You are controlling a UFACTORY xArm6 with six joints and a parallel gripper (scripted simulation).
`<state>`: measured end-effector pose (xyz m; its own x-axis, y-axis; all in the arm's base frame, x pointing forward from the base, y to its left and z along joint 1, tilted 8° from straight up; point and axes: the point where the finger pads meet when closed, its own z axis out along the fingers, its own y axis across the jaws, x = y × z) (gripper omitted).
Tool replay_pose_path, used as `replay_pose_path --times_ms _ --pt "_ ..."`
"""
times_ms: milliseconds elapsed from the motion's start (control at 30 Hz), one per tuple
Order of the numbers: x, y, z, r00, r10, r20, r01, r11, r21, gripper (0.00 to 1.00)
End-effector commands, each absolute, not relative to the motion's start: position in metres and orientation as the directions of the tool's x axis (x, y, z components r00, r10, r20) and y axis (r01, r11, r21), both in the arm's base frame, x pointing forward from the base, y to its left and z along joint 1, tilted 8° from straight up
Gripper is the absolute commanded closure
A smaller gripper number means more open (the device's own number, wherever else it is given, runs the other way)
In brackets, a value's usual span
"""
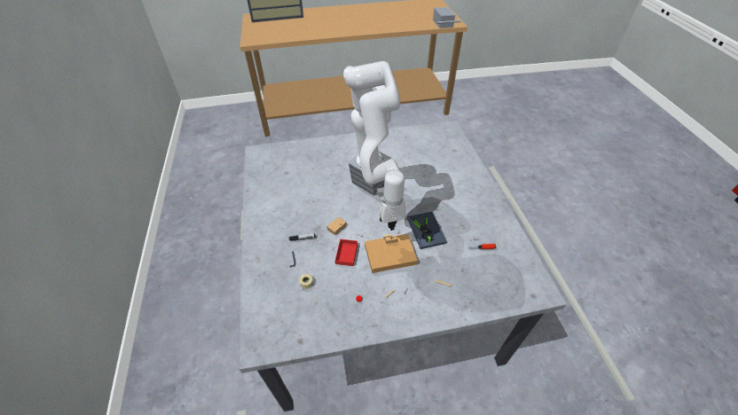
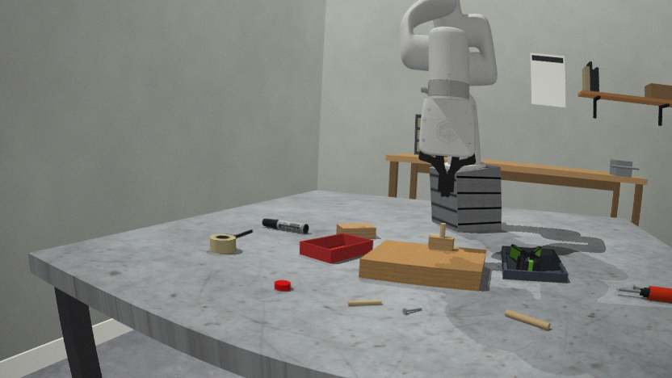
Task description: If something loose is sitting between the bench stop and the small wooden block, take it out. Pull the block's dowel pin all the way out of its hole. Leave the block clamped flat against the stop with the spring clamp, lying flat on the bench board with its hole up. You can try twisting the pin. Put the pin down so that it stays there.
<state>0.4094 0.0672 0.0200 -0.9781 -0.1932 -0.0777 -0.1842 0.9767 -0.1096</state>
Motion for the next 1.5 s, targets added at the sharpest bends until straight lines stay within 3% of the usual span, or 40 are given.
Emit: replay_pose_path --times_ms 0,867,1467 --pt "0.4105 0.0675 0.021 -0.971 -0.228 -0.077 -0.219 0.969 -0.112 1.0" --pt "0.4105 0.0676 0.0209 -0.774 -0.632 -0.02 -0.625 0.769 -0.134 1.0" --pt "0.4105 0.0678 0.0207 -0.306 -0.95 0.057 -0.947 0.298 -0.123 1.0"
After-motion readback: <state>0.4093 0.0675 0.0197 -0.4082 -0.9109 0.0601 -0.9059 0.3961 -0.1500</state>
